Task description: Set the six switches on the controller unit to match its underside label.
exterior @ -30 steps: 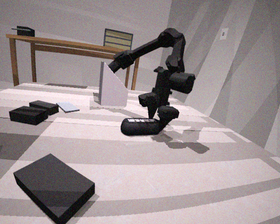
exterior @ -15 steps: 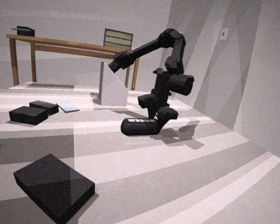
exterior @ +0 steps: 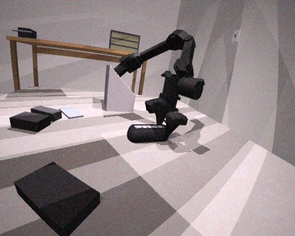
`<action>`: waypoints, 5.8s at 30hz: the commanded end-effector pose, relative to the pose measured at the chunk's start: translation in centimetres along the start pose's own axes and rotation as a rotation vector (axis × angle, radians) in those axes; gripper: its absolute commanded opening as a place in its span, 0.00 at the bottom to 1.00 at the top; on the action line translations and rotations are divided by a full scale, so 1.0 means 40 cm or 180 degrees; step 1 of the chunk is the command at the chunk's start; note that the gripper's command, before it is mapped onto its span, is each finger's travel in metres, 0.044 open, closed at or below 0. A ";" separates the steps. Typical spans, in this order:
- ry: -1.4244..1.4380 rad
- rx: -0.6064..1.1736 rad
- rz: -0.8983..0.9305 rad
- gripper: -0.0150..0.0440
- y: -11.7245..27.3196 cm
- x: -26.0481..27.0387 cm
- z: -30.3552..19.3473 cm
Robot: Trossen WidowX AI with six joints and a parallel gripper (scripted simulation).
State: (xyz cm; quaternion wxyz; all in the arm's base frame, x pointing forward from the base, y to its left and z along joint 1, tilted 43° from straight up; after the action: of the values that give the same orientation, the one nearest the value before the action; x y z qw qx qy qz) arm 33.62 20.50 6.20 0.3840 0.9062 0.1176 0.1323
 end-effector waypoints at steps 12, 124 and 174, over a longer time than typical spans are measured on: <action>-0.0003 0.0010 -0.0002 0.82 0.030 -0.002 0.009; -0.0003 -0.0006 -0.0004 0.82 0.205 -0.031 0.148; -0.0002 -0.0014 -0.0006 0.82 0.245 -0.050 0.239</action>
State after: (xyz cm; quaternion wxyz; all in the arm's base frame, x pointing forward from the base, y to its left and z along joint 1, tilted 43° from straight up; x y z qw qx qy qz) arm 35.98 7.07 7.11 0.3793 0.9088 0.1134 0.1320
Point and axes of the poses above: the point midway between the two fingers, 35 mm back from their tips, its own y axis back along the fingers, its own x axis across the jaws, z = x × y, the point moved 8 cm from there along y, back along the fingers, and after that the axes turned 12 degrees about y, right-handed, at the moved point
